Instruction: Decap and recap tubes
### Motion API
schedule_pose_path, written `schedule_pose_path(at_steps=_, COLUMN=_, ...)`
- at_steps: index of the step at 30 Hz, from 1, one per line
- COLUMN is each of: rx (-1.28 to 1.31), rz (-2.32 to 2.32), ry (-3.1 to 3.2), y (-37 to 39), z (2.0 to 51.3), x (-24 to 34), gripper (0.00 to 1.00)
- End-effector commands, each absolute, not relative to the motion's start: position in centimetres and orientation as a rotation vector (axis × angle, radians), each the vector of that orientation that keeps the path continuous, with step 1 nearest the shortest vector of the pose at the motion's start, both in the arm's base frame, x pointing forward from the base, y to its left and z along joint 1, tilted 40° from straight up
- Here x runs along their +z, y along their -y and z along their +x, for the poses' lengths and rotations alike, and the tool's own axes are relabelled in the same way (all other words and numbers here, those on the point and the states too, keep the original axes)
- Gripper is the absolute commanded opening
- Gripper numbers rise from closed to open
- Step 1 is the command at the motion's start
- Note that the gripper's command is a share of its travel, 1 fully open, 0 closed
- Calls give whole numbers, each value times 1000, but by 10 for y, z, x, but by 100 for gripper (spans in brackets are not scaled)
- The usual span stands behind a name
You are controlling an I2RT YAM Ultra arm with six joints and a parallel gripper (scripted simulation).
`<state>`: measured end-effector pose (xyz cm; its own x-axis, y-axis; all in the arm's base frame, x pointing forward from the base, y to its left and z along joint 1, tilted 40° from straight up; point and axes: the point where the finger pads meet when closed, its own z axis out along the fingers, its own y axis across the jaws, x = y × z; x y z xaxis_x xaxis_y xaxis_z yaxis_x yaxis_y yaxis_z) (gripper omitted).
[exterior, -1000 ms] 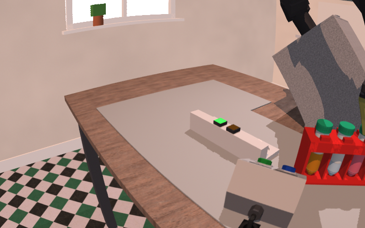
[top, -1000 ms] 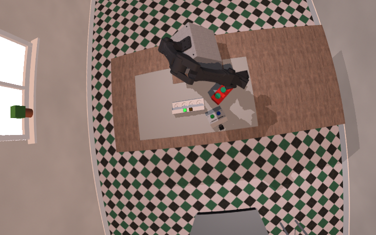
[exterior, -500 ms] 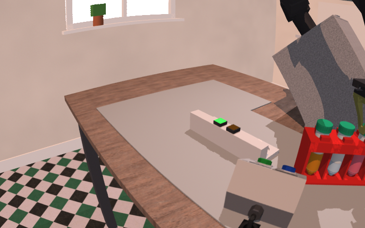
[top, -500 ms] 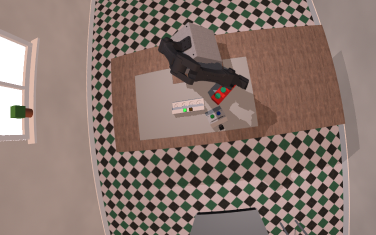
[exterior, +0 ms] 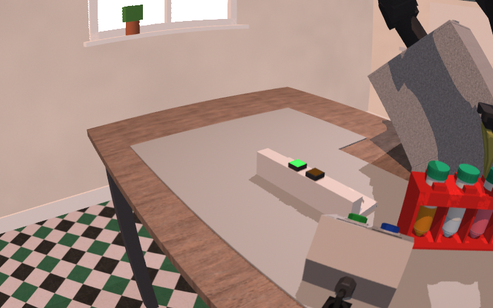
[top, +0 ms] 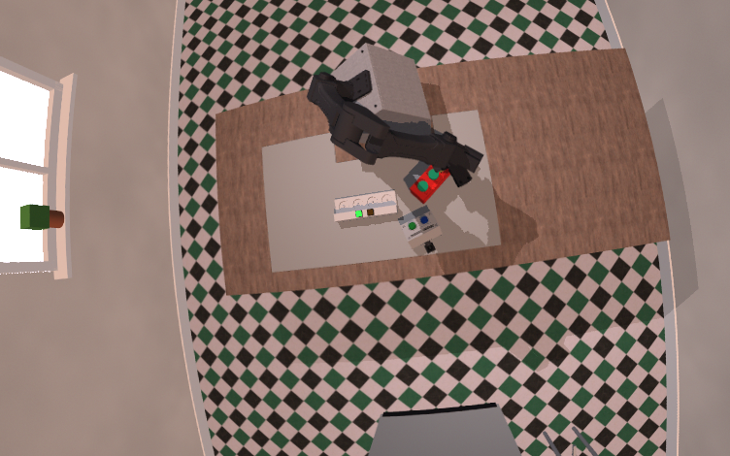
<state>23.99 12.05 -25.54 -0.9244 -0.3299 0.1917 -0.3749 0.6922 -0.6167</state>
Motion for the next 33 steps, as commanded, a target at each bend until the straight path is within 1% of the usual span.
schedule_pose_path(at_steps=1, rx=1080, rz=222, ry=2980, y=-124, z=243, x=-254, gripper=0)
schedule_pose_path(at_steps=10, rx=1083, rz=169, ry=2995, y=-124, z=243, x=-254, gripper=0)
schedule_pose_path(at_steps=11, rx=1083, rz=169, ry=2995, y=-124, z=243, x=-254, gripper=49)
schedule_pose_path(at_steps=23, rx=1083, rz=169, ry=2995, y=-124, z=243, x=-254, gripper=49)
schedule_pose_path(at_steps=33, rx=1083, rz=169, ry=2995, y=-144, z=240, x=-231, gripper=49)
